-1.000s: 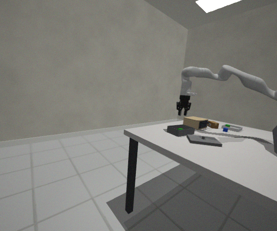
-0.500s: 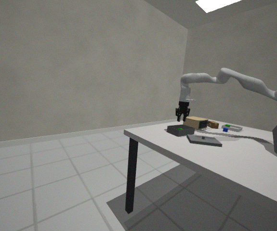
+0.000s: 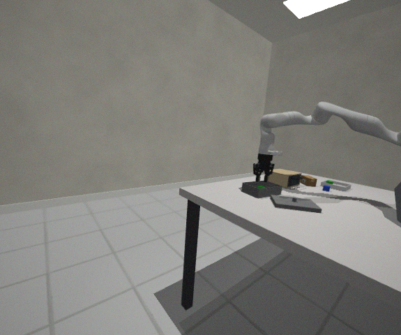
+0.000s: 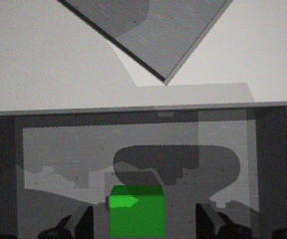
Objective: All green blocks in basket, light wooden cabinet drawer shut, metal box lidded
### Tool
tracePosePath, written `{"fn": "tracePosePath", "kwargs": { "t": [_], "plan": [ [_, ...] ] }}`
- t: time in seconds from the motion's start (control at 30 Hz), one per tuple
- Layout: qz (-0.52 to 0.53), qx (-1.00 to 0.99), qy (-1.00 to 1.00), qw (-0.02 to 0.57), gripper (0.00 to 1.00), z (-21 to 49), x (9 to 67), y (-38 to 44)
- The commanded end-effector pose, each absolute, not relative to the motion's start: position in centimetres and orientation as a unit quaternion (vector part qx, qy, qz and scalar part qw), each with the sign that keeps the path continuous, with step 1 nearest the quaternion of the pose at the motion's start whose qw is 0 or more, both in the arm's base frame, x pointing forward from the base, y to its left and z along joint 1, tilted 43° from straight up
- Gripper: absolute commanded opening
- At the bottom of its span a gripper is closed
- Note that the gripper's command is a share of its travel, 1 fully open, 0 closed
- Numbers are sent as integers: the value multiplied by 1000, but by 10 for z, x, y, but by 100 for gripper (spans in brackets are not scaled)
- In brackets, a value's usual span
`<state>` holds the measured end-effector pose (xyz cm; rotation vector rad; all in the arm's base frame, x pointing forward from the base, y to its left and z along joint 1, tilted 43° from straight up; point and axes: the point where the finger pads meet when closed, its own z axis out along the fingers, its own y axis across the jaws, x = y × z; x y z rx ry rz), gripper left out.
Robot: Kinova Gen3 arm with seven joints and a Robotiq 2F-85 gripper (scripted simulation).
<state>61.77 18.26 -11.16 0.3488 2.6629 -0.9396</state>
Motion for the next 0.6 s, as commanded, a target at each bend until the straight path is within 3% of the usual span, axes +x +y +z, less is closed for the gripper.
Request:
{"fn": "tracePosePath", "kwargs": {
  "t": [0.0,0.57],
  "plan": [
    [-329,122,924,151,65,-116,620,177],
    [-328,122,924,152,65,-113,622,176]
  ]
}}
